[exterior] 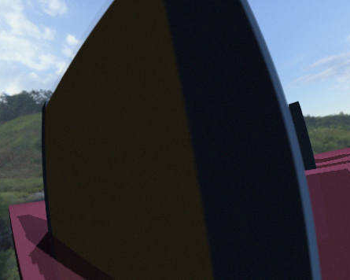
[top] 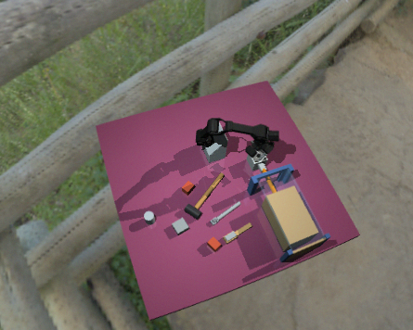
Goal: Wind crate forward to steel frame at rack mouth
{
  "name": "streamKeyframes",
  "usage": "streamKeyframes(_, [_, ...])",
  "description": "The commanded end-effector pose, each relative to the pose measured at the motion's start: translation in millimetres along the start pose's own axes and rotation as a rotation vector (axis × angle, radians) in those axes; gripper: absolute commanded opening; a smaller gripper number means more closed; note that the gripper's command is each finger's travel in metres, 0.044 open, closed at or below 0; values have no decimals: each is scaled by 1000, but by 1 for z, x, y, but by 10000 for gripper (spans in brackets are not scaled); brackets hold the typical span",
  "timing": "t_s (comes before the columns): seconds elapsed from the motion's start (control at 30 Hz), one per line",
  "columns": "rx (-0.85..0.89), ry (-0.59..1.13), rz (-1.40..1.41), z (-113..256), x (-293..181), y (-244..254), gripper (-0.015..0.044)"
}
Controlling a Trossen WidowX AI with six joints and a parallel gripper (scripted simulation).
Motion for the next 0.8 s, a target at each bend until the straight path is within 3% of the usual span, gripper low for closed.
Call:
streamKeyframes(0.0, [65, -20, 3, 2, -1, -3, 0])
streamKeyframes(0.77, [440, -103, 4, -5, -5, -26, 0])
Point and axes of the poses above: the point midway between the two fingers, 35 mm back from their tips, its own z axis back along the fingers, its own y axis across the jaws, x = y × z, the point moved 6 cm from there along z, back along the fingers, and after that the axes turned 14 degrees about z, right-handed, at the moved point
